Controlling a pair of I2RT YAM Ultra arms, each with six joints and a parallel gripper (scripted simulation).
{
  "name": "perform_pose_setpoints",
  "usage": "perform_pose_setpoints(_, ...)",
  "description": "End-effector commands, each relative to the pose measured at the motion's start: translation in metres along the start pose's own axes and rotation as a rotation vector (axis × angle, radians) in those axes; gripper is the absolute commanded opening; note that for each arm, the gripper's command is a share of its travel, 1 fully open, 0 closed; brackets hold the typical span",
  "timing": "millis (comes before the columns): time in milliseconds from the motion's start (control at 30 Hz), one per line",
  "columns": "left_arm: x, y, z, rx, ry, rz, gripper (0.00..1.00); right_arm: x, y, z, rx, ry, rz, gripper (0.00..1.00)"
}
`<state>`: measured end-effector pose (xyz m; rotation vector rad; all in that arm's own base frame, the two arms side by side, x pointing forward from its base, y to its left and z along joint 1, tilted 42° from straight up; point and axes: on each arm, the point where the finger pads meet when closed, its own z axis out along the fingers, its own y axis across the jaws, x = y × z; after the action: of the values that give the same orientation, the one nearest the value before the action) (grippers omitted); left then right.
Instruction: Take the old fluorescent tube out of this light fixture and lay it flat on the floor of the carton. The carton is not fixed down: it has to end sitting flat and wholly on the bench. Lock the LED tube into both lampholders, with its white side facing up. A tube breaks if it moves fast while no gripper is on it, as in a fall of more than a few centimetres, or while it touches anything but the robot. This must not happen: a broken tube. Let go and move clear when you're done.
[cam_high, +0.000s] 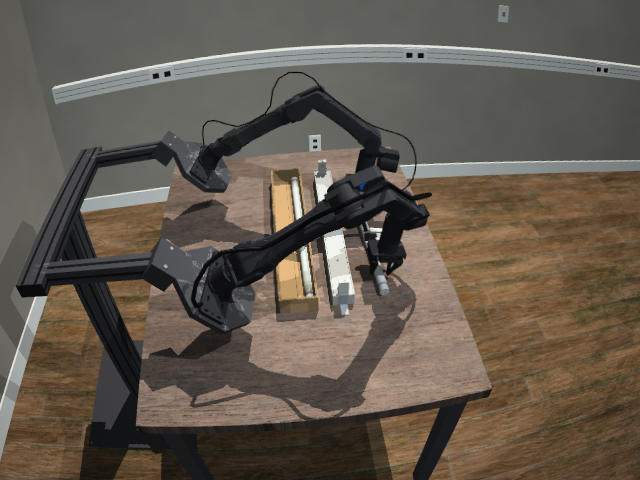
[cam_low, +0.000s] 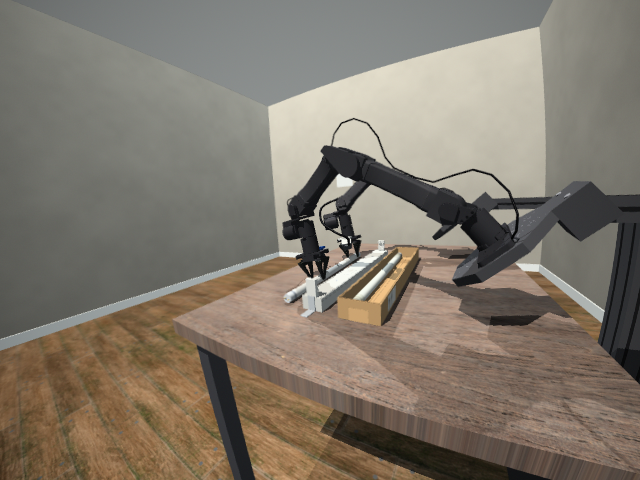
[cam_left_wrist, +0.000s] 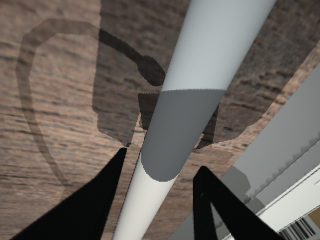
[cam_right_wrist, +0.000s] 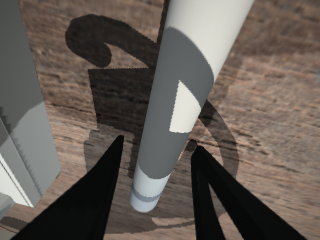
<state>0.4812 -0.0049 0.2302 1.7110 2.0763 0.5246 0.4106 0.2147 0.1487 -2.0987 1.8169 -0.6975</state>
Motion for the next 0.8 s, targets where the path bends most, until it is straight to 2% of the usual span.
perform_pose_setpoints(0, -0.005, 0.021, -0.028, -0.091, -0.032, 0.005, 0.49, -0.014, -0.011, -0.019, 0.052, -0.053, -0.005, 0.49)
perform_pose_setpoints(67, -0.004, 0.020, -0.024, -0.084, -0.030, 0.004, 0.49, -0.011, 0.005, -0.009, 0.015, -0.037, -0.022, 0.49)
perform_pose_setpoints(133, -0.002, 0.012, -0.019, -0.062, -0.024, 0.005, 0.49, -0.014, -0.010, -0.021, 0.040, -0.049, -0.014, 0.49)
perform_pose_setpoints(167, -0.002, 0.011, -0.018, -0.058, -0.024, 0.005, 0.11, -0.014, -0.012, -0.023, 0.048, -0.053, -0.010, 0.49)
perform_pose_setpoints(700, -0.002, 0.008, -0.018, -0.048, -0.022, 0.002, 0.11, -0.014, -0.011, -0.021, 0.045, -0.052, -0.010, 0.49)
perform_pose_setpoints(733, -0.002, 0.008, -0.018, -0.048, -0.022, 0.002, 0.11, -0.014, -0.011, -0.021, 0.045, -0.052, -0.010, 0.11)
perform_pose_setpoints(767, -0.002, 0.008, -0.018, -0.048, -0.022, 0.002, 0.11, -0.014, -0.011, -0.021, 0.045, -0.052, -0.010, 0.11)
